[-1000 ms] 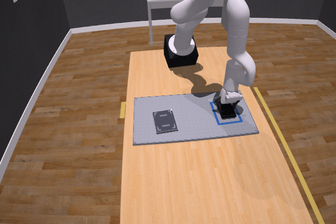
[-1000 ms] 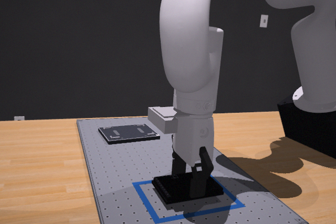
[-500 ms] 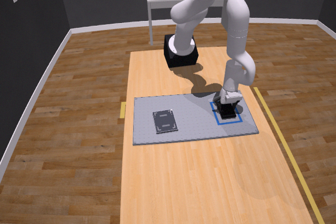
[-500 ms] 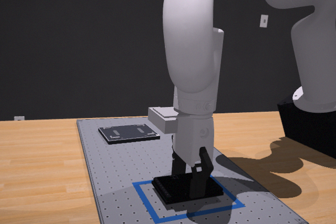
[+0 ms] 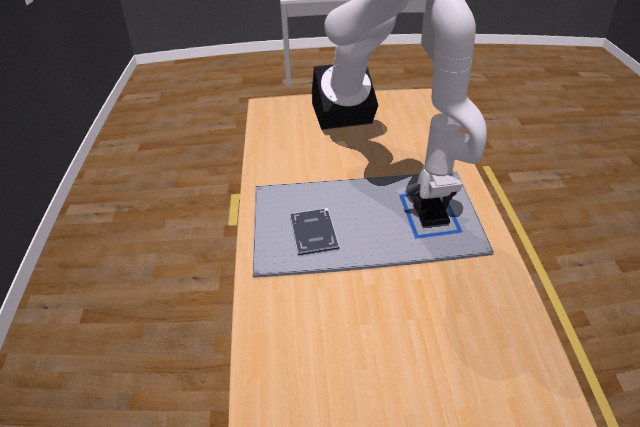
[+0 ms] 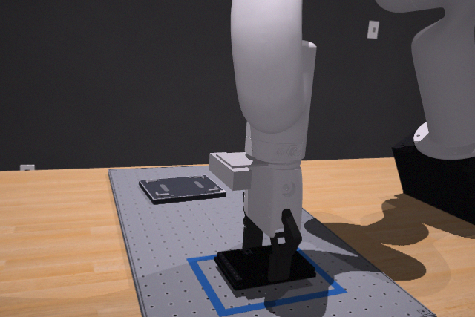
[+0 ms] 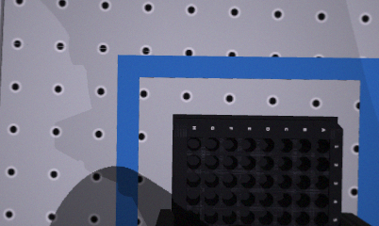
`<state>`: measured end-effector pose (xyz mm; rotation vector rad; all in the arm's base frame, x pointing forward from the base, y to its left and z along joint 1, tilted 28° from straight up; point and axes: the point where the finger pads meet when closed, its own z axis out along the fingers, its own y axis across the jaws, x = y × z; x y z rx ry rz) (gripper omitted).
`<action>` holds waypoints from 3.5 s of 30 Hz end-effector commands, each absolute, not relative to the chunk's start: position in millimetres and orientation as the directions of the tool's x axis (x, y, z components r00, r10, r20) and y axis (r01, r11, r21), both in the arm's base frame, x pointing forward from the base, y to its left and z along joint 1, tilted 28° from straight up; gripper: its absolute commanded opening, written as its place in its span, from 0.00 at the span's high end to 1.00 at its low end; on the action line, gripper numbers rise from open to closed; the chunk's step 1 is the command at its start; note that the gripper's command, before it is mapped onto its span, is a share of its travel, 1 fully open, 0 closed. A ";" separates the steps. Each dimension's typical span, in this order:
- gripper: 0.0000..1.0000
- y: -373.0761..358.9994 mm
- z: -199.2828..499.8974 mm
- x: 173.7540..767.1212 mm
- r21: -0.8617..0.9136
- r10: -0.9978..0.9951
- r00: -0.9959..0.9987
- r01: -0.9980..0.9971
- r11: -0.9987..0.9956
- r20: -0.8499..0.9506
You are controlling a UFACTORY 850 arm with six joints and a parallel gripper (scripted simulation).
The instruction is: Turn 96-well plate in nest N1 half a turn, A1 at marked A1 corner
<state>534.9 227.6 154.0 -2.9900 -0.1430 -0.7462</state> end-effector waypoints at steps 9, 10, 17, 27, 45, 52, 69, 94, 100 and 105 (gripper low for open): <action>1.00 228.0 153.2 536.1 -0.033 0.076 0.878 0.104 -0.994 0.472; 1.00 228.1 153.1 536.1 -0.033 0.076 0.878 0.104 -0.994 0.472; 1.00 228.1 152.0 536.7 -0.033 0.076 0.878 0.104 -0.994 0.472; 1.00 228.3 150.8 537.3 -0.033 0.076 0.878 0.104 -0.994 0.472; 1.00 228.5 148.5 538.6 -0.033 0.076 0.878 0.104 -0.994 0.472; 1.00 228.5 147.4 539.1 -0.033 0.076 0.878 0.104 -0.994 0.472; 0.00 228.7 145.7 540.0 -0.033 0.076 0.878 0.104 -0.994 0.472; 0.00 228.7 145.7 540.0 -0.033 0.076 0.878 0.104 -0.994 0.472; 0.00 228.2 150.3 537.5 -0.033 0.076 0.878 0.104 -0.994 0.472; 0.00 227.2 162.0 531.3 -0.033 0.076 0.878 0.104 -0.994 0.472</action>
